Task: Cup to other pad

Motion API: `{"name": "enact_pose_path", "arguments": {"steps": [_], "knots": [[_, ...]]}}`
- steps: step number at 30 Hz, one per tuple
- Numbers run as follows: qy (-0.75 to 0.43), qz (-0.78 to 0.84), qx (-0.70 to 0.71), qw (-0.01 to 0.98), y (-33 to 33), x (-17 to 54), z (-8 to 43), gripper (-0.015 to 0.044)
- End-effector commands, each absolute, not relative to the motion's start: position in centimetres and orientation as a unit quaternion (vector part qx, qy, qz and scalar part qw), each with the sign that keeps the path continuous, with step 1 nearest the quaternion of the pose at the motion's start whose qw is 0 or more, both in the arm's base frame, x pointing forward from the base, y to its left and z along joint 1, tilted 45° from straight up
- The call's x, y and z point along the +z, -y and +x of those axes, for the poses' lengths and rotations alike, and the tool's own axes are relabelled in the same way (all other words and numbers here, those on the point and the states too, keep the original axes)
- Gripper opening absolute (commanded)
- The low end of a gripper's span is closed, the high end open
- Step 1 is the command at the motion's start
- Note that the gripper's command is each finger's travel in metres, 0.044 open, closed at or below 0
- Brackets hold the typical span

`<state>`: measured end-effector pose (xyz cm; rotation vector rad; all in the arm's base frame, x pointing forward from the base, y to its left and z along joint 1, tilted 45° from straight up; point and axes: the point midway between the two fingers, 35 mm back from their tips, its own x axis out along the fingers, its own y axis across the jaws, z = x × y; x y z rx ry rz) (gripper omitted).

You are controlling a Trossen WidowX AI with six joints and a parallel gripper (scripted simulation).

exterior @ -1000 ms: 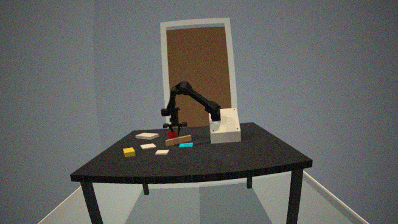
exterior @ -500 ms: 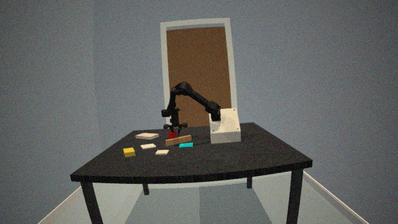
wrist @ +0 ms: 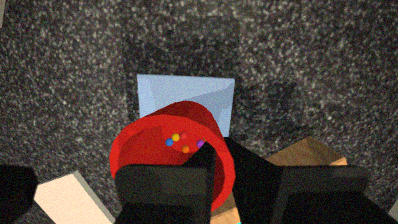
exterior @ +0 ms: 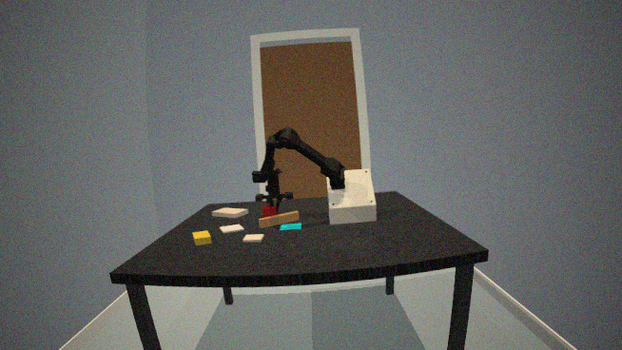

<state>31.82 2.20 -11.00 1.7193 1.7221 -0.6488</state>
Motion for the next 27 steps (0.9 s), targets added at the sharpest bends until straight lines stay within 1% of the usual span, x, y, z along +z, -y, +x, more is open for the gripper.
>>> {"name": "enact_pose_path", "arguments": {"steps": [1,8,23,27], "knots": [[-0.651,0.649,-0.245,0.307,-2.2,-11.0,31.8,0.0008],[-0.651,0.649,-0.246,0.307,-1.8,-10.6,31.9,0.0],[-0.652,0.65,-0.247,0.304,2.6,-6.6,31.6,0.0],[-0.652,0.65,-0.247,0.304,2.9,-6.5,31.6,0.0]]}}
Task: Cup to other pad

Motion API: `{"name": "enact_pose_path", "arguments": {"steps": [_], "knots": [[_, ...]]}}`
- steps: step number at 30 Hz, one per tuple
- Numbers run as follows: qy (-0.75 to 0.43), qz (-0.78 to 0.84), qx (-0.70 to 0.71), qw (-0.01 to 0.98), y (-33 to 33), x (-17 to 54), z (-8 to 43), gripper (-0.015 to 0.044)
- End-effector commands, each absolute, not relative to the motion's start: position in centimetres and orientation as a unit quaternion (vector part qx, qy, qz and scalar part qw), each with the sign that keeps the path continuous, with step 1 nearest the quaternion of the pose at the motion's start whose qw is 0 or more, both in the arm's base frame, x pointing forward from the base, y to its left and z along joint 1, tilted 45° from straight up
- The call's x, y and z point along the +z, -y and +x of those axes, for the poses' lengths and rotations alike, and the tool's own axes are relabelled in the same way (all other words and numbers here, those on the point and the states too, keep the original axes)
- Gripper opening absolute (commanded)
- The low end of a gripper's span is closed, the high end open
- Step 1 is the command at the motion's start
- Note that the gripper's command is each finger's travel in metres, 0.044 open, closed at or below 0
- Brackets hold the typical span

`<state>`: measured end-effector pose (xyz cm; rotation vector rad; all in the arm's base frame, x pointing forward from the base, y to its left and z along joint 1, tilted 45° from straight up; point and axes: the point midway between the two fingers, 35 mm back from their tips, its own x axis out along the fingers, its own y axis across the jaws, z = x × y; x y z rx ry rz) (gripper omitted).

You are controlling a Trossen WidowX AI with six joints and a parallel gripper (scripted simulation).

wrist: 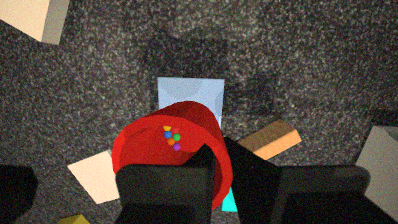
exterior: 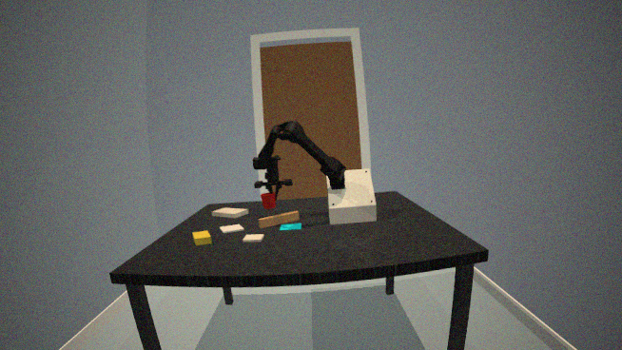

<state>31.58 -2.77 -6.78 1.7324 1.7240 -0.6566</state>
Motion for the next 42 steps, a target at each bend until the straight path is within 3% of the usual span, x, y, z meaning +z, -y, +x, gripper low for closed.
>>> {"name": "enact_pose_path", "arguments": {"steps": [1,42], "knots": [[-0.652,0.65,-0.247,0.304,3.0,-6.5,31.6,0.0],[-0.652,0.65,-0.247,0.302,0.4,-4.3,29.0,0.0]]}}
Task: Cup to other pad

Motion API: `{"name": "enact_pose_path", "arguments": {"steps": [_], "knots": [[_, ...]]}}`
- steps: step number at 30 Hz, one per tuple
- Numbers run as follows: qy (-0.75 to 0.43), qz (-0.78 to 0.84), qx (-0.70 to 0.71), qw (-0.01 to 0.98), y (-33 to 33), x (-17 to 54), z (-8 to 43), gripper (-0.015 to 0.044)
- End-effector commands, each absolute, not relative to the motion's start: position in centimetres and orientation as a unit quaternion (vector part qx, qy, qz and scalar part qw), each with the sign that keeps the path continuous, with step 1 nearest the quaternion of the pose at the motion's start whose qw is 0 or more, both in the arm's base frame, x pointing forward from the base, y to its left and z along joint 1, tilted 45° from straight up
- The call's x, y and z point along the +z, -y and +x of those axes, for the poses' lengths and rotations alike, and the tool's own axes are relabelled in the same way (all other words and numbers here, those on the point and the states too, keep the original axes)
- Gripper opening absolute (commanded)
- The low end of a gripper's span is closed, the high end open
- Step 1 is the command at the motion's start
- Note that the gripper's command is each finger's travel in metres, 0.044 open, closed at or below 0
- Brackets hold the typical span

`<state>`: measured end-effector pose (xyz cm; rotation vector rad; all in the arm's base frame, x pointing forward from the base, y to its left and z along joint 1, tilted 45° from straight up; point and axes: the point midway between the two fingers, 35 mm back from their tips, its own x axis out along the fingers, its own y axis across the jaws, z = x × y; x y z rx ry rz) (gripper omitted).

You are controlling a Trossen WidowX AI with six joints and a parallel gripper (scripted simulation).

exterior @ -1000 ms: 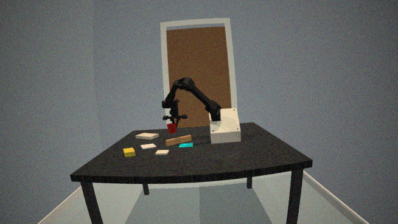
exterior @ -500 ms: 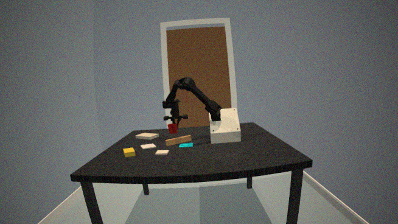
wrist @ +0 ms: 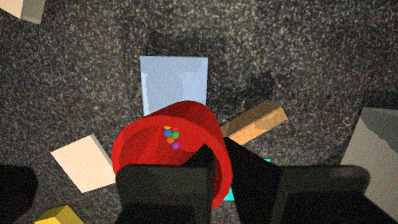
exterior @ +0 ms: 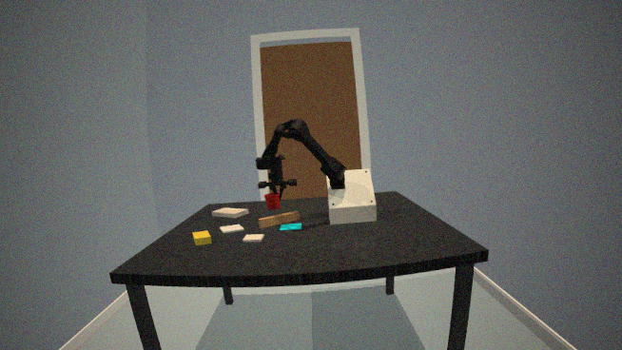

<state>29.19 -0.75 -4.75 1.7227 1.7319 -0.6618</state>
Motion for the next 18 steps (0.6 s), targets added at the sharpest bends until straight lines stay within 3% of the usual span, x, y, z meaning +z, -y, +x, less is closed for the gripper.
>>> {"name": "enact_pose_path", "arguments": {"steps": [1,18], "knots": [[-0.652,0.65,-0.247,0.302,0.3,-4.2,28.9,0.0],[-0.652,0.65,-0.247,0.302,-1.5,-2.4,27.0,0.0]]}}
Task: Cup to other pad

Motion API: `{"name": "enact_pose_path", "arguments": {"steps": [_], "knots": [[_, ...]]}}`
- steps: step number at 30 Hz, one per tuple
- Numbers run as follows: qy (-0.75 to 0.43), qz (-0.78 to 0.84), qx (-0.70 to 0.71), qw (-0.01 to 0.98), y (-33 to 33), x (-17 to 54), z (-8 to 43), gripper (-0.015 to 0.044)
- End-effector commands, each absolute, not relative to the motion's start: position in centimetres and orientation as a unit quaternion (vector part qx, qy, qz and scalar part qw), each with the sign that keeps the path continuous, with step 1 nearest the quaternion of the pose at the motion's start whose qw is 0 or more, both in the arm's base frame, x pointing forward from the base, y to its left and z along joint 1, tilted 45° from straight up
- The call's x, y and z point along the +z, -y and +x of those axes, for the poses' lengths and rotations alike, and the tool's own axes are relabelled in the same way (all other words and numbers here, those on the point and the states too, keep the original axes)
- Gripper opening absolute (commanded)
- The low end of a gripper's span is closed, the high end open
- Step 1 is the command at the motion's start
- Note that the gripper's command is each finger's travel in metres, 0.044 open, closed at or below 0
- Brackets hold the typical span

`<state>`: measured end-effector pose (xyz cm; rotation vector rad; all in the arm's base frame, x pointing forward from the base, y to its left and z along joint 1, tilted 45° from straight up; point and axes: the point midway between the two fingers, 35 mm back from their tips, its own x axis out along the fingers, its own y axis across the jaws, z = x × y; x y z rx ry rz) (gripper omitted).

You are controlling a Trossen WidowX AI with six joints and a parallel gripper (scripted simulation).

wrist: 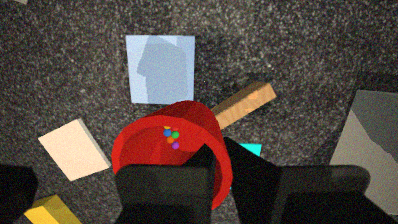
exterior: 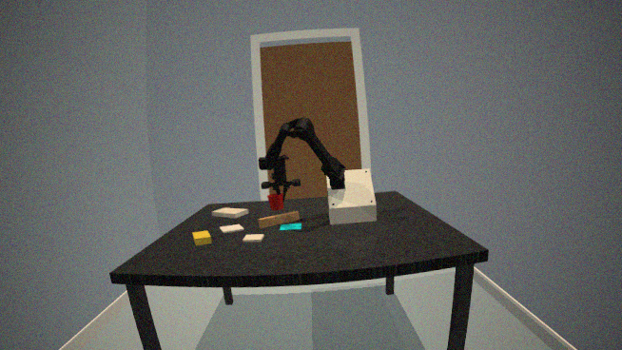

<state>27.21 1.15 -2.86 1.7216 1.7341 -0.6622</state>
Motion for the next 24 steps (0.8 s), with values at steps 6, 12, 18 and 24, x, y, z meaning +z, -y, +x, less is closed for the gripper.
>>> {"name": "enact_pose_path", "arguments": {"steps": [6,12,18,24], "knots": [[-0.653,0.65,-0.247,0.301,-2.1,-1.8,26.4,0.0],[-0.653,0.65,-0.247,0.301,-2.7,-1.2,25.8,0.0],[-0.653,0.65,-0.247,0.301,-3.3,-0.6,25.2,0.0],[-0.653,0.65,-0.247,0.301,-3.9,0.0,24.6,0.0]]}}
